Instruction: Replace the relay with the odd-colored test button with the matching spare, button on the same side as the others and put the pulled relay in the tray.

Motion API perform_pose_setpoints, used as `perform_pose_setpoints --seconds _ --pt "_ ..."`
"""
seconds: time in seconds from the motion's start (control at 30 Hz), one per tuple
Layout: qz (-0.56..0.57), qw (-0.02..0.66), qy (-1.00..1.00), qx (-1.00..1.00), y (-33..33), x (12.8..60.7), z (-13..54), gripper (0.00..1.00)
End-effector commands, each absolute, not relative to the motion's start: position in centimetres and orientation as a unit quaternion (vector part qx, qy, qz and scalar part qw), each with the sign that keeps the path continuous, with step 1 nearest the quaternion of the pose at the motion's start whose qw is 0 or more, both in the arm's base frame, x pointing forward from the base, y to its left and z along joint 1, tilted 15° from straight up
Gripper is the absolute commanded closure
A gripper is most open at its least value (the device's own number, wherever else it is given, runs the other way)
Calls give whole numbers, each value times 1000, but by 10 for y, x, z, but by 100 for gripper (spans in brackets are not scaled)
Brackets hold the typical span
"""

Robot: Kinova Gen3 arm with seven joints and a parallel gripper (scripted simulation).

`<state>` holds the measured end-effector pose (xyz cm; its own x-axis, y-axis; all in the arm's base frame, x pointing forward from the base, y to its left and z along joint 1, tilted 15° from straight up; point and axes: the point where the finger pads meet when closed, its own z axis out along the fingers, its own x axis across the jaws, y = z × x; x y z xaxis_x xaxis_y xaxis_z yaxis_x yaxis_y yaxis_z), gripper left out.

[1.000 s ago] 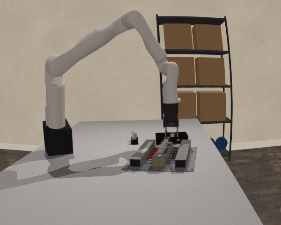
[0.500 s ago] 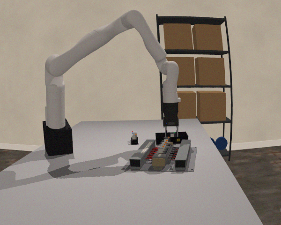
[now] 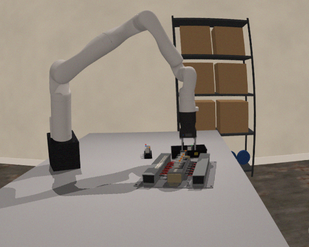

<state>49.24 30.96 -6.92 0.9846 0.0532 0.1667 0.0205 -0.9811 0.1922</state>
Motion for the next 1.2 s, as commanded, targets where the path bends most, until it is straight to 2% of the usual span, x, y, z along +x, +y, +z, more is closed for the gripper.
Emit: perform_pose_setpoints --seconds 0.0,1.17 --pt "87 94 19 992 311 493 -67 0" --pt "87 94 19 992 312 492 -60 0"
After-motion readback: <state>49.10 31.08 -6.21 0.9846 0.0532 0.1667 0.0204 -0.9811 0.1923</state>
